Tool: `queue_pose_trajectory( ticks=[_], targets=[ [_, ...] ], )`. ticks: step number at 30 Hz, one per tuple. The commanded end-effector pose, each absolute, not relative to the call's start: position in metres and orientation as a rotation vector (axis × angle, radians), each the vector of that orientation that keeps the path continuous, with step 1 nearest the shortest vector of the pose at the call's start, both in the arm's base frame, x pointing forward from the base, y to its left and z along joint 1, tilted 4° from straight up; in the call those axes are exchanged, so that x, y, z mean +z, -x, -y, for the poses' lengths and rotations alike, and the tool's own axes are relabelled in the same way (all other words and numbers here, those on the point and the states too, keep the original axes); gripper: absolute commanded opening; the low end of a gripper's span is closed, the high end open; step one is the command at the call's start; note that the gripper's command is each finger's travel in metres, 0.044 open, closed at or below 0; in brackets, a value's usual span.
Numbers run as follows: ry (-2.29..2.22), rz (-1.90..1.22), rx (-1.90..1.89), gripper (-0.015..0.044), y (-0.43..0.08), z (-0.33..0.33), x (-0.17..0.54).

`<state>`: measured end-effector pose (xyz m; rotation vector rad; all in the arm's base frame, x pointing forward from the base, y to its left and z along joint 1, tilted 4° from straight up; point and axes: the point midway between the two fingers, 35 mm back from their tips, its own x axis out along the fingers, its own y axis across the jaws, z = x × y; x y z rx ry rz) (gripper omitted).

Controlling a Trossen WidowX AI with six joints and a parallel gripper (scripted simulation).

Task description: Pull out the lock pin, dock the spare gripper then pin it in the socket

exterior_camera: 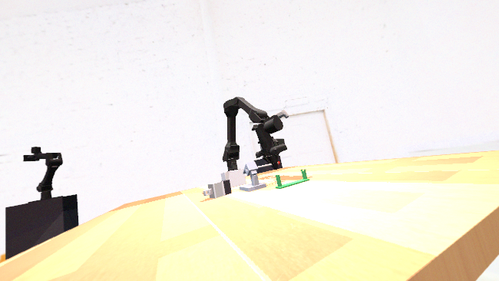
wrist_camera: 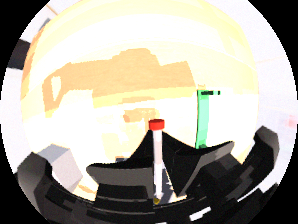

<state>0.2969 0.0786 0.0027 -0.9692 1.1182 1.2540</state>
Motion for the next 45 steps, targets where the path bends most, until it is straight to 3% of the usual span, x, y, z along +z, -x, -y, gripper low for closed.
queue_pose_trajectory(
  ticks=[1,45],
  targets=[
    [0.965,-1.118,1.253,0.0,-0.298,-0.082,0.004],
    [0.968,-1.125,1.252,0.0,-0.301,-0.117,0.007]
  ],
)
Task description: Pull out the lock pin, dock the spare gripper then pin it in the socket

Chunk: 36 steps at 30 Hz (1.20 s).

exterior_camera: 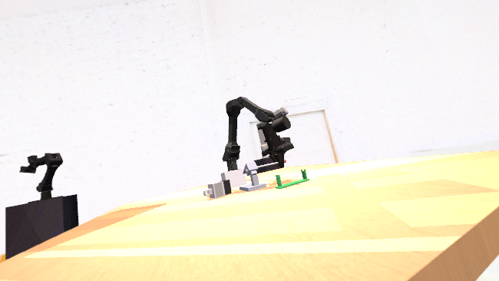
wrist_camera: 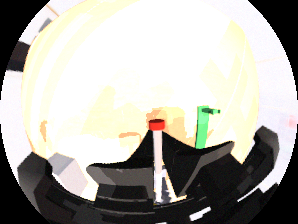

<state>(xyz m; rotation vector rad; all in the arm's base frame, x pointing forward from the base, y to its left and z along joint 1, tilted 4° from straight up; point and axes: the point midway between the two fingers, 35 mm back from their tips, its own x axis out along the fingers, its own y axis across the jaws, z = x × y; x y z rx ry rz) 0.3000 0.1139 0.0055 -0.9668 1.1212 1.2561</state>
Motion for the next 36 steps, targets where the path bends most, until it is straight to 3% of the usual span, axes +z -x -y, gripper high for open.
queue_pose_trajectory(
  ticks=[1,36],
  targets=[
    [0.968,-1.125,1.252,0.0,-0.301,-0.117,0.007],
    [0.964,-1.142,1.264,0.0,-0.3,-0.134,0.028]
  ],
)
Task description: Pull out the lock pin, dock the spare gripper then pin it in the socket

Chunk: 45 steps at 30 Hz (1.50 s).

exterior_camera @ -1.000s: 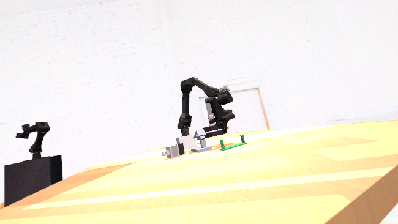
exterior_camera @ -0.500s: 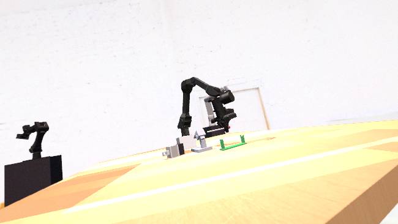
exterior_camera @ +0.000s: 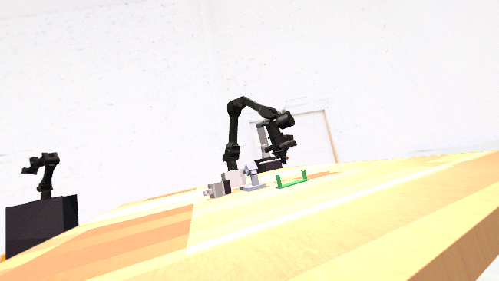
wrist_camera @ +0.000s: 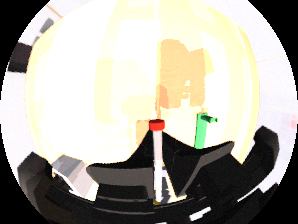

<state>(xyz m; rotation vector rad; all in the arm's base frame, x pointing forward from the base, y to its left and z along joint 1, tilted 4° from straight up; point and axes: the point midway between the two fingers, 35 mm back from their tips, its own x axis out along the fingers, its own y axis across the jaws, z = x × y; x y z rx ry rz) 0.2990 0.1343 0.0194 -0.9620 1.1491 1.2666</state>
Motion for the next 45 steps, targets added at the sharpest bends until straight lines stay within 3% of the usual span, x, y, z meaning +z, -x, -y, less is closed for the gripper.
queue_pose_trajectory(
  ticks=[1,16,45],
  targets=[
    [0.963,-1.145,1.265,0.0,-0.3,-0.134,0.03],
    [0.956,-1.168,1.273,0.0,-0.299,-0.133,0.031],
    [0.967,-1.156,1.278,0.0,-0.386,-0.151,0.041]
  ],
)
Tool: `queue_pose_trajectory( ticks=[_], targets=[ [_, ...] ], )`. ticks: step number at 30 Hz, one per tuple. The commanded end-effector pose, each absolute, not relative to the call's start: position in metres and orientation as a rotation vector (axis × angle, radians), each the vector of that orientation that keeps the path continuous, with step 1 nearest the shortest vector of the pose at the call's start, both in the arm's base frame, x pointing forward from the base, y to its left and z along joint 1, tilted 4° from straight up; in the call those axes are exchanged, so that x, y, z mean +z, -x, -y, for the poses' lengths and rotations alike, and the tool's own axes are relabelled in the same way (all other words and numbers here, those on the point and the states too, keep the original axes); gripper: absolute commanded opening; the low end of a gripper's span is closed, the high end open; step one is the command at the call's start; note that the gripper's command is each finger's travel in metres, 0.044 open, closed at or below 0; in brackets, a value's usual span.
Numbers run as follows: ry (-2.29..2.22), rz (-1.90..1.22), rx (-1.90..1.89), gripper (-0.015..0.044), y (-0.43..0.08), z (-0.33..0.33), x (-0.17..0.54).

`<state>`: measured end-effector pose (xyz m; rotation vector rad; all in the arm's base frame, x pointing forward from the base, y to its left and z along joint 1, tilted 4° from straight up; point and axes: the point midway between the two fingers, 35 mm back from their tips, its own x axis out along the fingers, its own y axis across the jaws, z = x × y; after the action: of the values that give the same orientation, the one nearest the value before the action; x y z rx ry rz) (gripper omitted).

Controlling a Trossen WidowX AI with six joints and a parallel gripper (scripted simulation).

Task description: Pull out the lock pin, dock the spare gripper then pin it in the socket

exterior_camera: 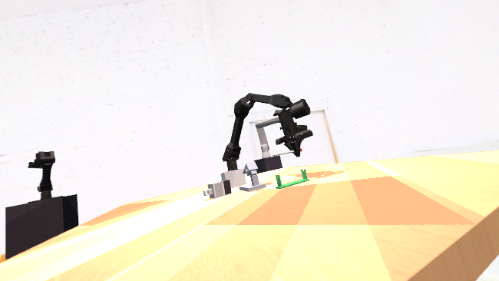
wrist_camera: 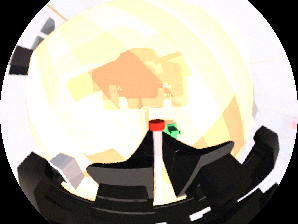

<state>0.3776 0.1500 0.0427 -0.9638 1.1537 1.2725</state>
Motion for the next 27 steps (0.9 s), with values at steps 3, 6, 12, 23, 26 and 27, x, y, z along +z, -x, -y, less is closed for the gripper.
queue_pose_trajectory(
  ticks=[3,6,12,23,26,27],
  targets=[
    [0.968,-1.155,1.278,0.0,-0.394,-0.152,0.041],
    [0.969,-1.154,1.279,0.0,-0.402,-0.153,0.041],
    [0.971,-1.152,1.28,0.0,-0.417,-0.155,0.039],
    [0.973,-1.145,1.279,0.0,-0.423,-0.157,0.03],
    [0.973,-1.145,1.279,0.0,-0.423,-0.157,0.027],
    [0.974,-1.144,1.278,0.0,-0.423,-0.157,0.026]
  ],
)
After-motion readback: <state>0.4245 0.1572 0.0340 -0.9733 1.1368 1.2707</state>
